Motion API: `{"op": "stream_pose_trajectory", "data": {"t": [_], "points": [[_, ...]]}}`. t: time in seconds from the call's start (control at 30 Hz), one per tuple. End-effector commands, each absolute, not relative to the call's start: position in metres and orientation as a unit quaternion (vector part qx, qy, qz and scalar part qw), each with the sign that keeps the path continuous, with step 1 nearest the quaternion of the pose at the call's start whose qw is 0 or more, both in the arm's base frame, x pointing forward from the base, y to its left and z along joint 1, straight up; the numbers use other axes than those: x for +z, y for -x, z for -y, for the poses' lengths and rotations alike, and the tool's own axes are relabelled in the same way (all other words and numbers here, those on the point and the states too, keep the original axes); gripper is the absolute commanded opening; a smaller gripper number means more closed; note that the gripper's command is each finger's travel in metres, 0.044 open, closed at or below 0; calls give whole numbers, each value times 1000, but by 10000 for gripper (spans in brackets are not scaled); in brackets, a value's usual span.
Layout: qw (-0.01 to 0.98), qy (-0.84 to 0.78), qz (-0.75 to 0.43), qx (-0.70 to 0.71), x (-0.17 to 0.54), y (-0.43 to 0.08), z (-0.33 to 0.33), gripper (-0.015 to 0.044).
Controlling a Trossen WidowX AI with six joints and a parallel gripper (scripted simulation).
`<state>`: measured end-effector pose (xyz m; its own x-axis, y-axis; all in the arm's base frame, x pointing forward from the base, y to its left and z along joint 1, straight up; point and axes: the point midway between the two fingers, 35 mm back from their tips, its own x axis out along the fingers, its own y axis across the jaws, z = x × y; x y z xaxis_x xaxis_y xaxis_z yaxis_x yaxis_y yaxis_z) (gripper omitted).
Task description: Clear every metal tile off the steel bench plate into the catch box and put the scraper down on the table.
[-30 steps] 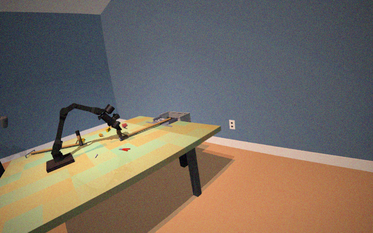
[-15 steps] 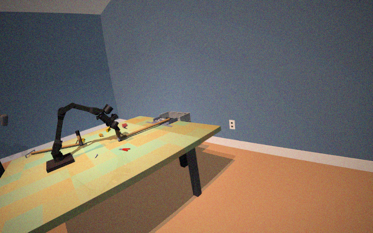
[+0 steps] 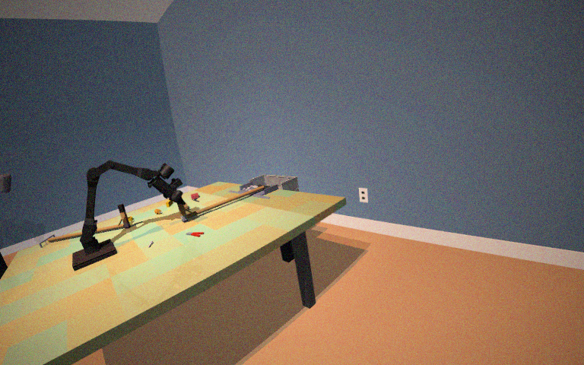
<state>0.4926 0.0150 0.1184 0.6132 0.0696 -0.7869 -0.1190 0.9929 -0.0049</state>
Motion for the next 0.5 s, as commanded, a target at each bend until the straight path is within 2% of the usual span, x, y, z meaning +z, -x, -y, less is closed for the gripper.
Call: {"op": "stream_pose_trajectory", "data": {"t": [0.0, 0.47], "points": [[902, 28, -428, 54, 126, -489, -14, 0], [902, 28, -428, 54, 128, -475, -11, 0]]}}
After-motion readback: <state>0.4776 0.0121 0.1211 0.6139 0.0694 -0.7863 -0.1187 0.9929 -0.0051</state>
